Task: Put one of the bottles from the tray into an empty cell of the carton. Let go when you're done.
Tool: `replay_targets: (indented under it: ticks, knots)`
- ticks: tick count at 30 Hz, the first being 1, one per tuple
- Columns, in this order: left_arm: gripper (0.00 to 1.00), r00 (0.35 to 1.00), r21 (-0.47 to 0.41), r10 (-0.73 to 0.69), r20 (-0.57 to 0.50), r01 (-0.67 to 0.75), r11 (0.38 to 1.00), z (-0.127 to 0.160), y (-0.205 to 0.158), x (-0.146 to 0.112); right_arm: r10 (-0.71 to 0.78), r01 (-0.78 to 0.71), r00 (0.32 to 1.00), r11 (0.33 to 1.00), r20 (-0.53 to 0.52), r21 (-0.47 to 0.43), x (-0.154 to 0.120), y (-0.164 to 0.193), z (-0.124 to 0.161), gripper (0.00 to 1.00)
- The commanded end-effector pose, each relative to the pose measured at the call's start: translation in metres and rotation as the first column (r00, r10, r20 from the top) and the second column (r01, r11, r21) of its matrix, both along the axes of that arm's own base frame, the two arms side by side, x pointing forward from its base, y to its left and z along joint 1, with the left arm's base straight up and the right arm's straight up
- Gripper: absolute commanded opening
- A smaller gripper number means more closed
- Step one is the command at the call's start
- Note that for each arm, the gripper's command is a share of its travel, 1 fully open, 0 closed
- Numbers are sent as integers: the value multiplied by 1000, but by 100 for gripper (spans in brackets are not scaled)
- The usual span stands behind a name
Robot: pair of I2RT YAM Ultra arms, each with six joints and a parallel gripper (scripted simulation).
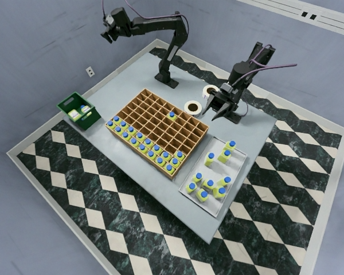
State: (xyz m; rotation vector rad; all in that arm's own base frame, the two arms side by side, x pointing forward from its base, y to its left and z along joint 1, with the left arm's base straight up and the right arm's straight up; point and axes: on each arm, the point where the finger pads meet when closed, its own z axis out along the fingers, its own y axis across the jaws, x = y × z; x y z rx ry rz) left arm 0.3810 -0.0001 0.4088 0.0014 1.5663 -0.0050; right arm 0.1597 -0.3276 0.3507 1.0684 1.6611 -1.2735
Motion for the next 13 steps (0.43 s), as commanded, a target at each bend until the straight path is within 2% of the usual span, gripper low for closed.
replay_targets:
  ticks: [1,5,13]
  knots:
    - [43,1000,12,21,3,-21,1000,8,6,4,-3,4,1000,1000,16,-14,-2,2,8,100]
    - [43,999,12,11,35,-11,1000,18,2,-1,-3,3,1000,1000,16,-14,-2,2,8,100]
    - [43,999,12,-5,37,4,1000,17,-1,1,-3,4,1000,1000,16,-14,-2,2,8,100]
